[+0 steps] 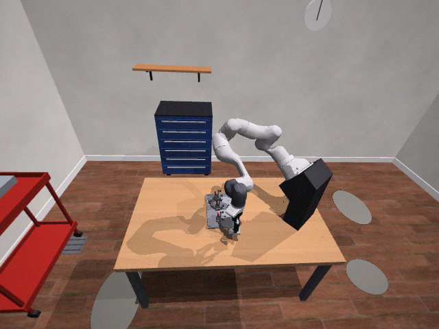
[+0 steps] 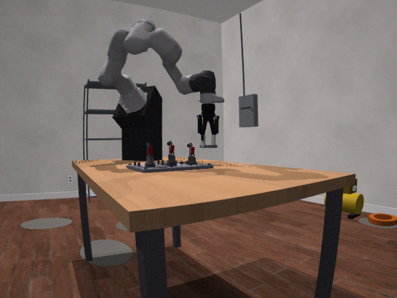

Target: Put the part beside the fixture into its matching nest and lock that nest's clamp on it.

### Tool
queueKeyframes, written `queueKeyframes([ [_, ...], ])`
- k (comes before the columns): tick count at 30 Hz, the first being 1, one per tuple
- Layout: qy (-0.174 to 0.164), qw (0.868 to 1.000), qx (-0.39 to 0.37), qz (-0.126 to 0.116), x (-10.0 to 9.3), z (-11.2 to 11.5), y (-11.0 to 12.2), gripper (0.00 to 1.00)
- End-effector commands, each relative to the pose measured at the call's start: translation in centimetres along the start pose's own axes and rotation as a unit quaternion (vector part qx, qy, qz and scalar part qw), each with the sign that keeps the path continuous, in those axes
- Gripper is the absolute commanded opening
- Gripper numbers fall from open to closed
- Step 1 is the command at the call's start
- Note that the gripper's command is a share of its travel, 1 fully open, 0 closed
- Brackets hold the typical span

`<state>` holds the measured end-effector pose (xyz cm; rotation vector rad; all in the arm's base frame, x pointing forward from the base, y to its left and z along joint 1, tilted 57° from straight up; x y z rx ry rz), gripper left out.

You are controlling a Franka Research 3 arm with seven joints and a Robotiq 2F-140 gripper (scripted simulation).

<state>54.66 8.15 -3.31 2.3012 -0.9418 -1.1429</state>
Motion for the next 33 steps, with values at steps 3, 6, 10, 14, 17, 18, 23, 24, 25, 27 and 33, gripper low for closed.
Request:
queueKeyframes([
  [3, 0.001, 1.0, 0.002, -0.003, 0.0, 0.0, -0.2, 0.0],
  [6, 0.001, 1.0, 0.002, -0.003, 0.0, 0.0, -0.2, 0.0],
  [10, 0.001, 1.0, 0.002, -0.003, 0.0, 0.0, -0.2, 0.0],
  [14, 0.001, 1.0, 0.002, -0.003, 0.0, -0.1, 0.3, 0.0],
  [17, 0.001, 1.0, 0.002, -0.003, 0.0, -0.2, 1.1, 0.0],
  [18, 0.001, 1.0, 0.002, -0.003, 0.0, -0.2, 1.5, 0.0],
  [23, 0.001, 1.0, 0.002, -0.003, 0.1, -0.4, 3.0, 0.0],
  [24, 0.001, 1.0, 0.002, -0.003, 0.1, -0.4, 3.6, 0.0],
  [25, 0.001, 1.0, 0.002, -0.003, 0.1, -0.5, 4.3, 0.0],
  [27, 0.001, 1.0, 0.002, -0.003, 0.2, -0.7, 5.9, 0.0],
  [33, 0.001, 1.0, 0.002, -0.003, 0.4, -1.4, 12.0, 0.0],
])
Point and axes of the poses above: the point where the finger pads meet when closed, its own x axis out along the fingers, its own y axis across the jaws, z = x × y, the point moved 5 cm from there along -x, back along the fingers, and after that the axes turned 6 degrees about x, right-handed, at the moved point
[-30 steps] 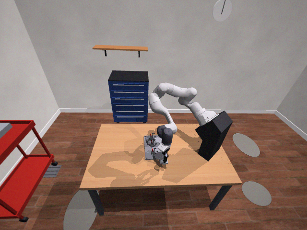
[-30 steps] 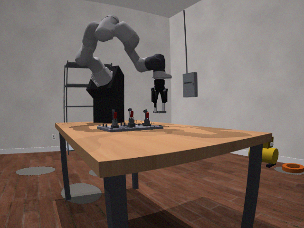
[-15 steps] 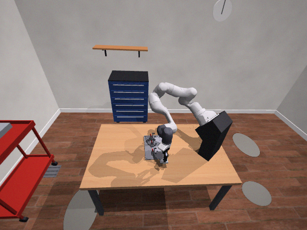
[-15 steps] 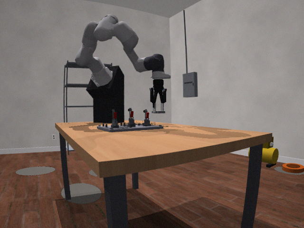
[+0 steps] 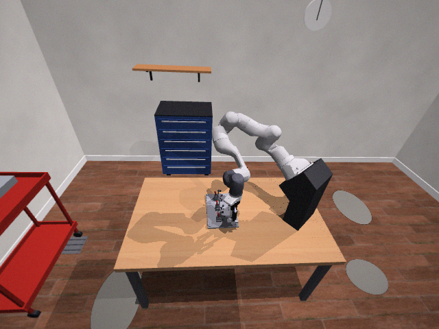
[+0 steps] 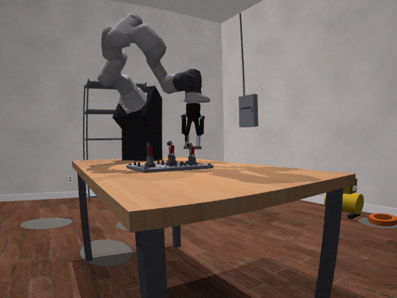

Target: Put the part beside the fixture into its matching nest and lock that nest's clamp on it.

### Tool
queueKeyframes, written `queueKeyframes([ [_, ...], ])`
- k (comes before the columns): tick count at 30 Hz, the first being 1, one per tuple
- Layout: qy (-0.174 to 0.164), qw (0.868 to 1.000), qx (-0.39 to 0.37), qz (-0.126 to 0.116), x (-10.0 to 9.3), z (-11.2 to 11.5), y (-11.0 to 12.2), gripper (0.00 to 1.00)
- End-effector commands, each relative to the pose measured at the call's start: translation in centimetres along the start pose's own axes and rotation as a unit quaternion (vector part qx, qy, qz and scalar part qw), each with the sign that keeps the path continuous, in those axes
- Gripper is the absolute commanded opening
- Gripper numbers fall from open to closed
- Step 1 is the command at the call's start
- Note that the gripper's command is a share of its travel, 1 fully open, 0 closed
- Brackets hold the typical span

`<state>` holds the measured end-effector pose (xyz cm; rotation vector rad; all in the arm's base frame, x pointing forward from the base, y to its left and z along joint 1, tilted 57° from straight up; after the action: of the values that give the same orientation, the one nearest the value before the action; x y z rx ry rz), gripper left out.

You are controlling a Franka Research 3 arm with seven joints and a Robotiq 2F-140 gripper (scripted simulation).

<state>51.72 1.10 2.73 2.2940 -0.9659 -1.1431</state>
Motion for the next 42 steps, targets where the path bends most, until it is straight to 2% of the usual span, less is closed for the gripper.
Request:
queueKeyframes([
  [1, 0.004, 1.0, -0.002, -0.011, -0.1, -0.8, 3.4, 0.0],
  [3, 0.004, 1.0, -0.002, -0.011, 0.0, -1.0, 5.7, 0.0],
  [5, 0.004, 1.0, -0.002, -0.011, 0.0, -1.0, 5.7, 0.0],
  [14, 0.004, 1.0, -0.002, -0.011, 0.5, -2.2, 15.8, 0.0],
  [20, 0.004, 1.0, -0.002, -0.011, 0.8, -2.9, 21.2, 0.0],
  [22, 0.004, 1.0, -0.002, -0.011, 0.8, -2.9, 21.2, 0.0],
  [27, 0.004, 1.0, -0.002, -0.011, 0.9, -3.3, 24.6, 0.0],
  [32, 0.004, 1.0, -0.002, -0.011, 1.0, -3.5, 26.5, 0.0],
  [42, 0.004, 1.0, -0.002, -0.011, 1.0, -3.6, 27.2, 0.0],
])
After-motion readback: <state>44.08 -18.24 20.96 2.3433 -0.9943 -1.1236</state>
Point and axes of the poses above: the point where the finger pads meet when closed, its own x axis out along the fingers, its own y axis across the jaws, z = x × y, the point moved 5 cm from there along -x, back along the fingers, and after that the axes turned 6 degrees about x, right-handed, at the moved point
